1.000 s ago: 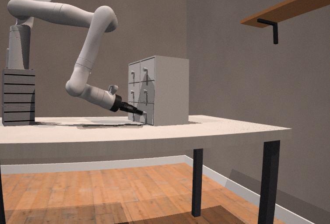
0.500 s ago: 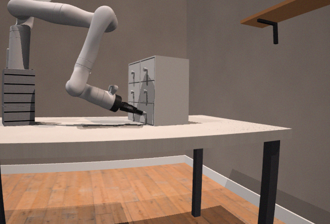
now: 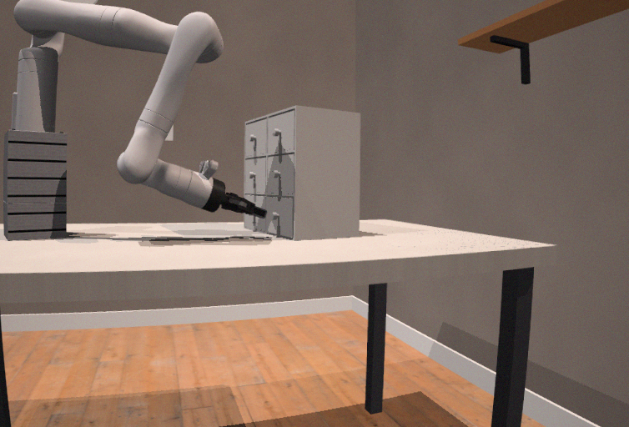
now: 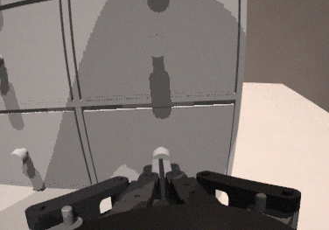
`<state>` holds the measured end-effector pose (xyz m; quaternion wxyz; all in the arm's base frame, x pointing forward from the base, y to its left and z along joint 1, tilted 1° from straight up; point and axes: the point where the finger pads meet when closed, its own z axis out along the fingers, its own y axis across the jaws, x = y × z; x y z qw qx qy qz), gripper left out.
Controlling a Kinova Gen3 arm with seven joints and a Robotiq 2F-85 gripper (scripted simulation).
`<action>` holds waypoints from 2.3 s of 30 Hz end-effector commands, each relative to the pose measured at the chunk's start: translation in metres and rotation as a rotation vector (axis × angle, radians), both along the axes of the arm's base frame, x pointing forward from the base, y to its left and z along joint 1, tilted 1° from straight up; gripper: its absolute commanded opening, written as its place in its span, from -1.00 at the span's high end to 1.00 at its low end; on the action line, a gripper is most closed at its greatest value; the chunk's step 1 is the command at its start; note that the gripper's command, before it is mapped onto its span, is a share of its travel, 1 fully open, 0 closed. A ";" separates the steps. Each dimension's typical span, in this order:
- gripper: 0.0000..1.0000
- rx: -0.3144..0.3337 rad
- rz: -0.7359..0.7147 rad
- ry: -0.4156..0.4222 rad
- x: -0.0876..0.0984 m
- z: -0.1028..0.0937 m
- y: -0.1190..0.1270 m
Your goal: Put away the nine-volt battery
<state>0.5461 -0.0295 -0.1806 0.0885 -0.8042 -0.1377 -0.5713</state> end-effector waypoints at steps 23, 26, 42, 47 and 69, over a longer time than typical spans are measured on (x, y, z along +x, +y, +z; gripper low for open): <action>1.00 0.002 -0.008 0.010 -0.047 0.024 -0.017; 1.00 0.002 -0.008 0.010 -0.058 0.041 -0.021; 1.00 0.002 -0.008 0.010 -0.079 0.077 -0.027; 1.00 0.000 -0.008 0.014 -0.079 0.077 -0.027; 1.00 -0.043 -0.009 0.142 -0.088 0.088 -0.030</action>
